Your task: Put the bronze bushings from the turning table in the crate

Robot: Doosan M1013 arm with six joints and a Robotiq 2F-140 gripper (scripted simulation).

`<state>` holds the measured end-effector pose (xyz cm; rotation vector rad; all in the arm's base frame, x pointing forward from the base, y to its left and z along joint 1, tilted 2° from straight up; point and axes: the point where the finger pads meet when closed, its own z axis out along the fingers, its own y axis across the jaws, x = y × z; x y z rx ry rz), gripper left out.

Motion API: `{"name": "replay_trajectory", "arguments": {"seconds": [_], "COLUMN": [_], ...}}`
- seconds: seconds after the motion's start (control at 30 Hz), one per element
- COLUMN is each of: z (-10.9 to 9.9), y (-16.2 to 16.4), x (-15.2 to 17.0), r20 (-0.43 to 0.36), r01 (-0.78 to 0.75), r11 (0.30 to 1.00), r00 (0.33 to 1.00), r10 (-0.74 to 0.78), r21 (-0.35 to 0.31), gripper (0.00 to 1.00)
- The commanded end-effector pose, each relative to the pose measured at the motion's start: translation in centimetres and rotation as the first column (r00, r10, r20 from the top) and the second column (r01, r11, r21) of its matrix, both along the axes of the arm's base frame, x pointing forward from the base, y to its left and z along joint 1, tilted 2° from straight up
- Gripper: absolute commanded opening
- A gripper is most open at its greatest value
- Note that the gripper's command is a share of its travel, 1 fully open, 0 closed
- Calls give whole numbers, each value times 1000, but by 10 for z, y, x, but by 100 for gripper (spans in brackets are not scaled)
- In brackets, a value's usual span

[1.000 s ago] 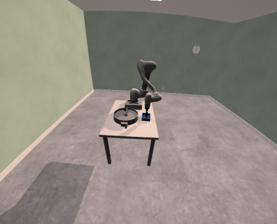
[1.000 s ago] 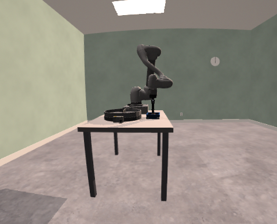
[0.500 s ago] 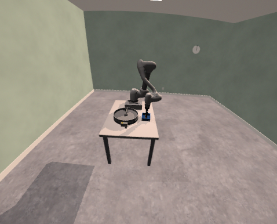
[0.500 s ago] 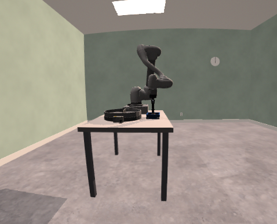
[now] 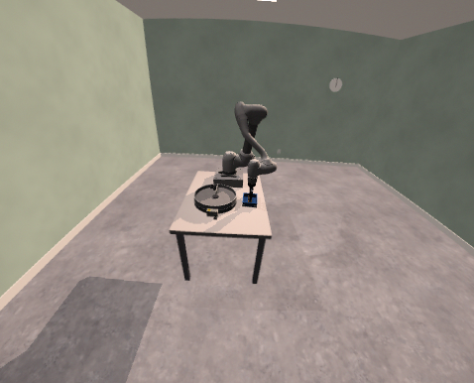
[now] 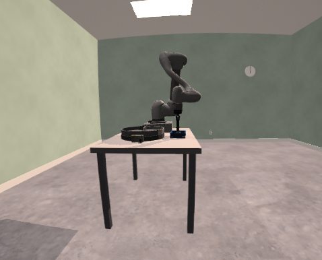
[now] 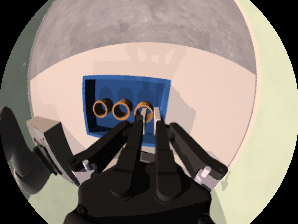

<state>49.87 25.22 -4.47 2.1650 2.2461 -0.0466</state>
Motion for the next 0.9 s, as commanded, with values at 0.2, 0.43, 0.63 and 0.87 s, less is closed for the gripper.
{"name": "replay_trajectory", "arguments": {"seconds": [0.2, 0.43, 0.63, 0.87], "z": [0, 0, 4, 25], "y": [0, 0, 0, 1], "x": [0, 0, 0, 0], "r20": [0, 0, 0, 0], "r01": [0, 0, 0, 0], "r11": [1000, 1000, 1000, 1000], "r00": [1000, 1000, 1000, 1000], "r10": [0, 0, 0, 0], "r21": [0, 0, 0, 0], "gripper": [10, 10, 10, 10]}}
